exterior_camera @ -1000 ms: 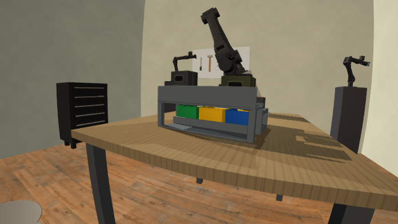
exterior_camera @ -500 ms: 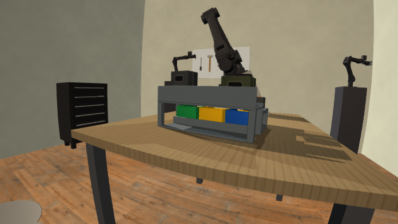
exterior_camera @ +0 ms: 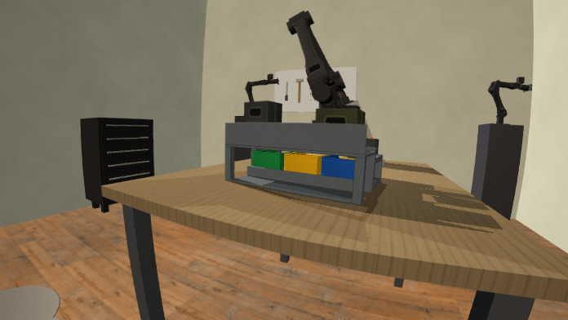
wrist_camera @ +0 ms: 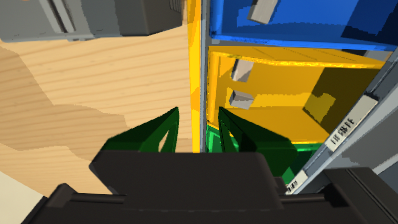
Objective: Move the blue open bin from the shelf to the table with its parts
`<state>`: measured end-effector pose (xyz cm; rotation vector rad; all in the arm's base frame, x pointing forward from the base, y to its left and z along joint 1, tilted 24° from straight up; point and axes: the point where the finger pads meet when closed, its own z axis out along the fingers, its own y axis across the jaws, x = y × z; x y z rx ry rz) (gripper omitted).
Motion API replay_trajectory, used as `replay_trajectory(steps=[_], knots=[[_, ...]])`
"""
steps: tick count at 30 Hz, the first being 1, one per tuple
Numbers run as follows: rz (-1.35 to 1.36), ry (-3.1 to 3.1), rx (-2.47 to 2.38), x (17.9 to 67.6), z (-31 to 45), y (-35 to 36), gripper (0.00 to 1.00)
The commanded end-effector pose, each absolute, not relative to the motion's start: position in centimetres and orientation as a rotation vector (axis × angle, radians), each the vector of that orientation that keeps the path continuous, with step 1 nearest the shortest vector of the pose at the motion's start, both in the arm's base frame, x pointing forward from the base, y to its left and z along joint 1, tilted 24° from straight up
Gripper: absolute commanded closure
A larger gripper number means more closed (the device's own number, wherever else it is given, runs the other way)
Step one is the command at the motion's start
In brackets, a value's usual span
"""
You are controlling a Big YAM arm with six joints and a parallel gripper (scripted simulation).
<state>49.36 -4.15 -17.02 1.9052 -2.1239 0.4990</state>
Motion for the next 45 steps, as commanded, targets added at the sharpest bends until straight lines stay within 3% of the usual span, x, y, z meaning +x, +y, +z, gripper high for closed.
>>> replay_trajectory(steps=[1, 45], knots=[[0.478, -2.119, 1.890, 48.54, -18.01, -5.17, 0.57], [0.496, -2.136, 1.887, 48.69, -17.21, -5.10, 0.57]])
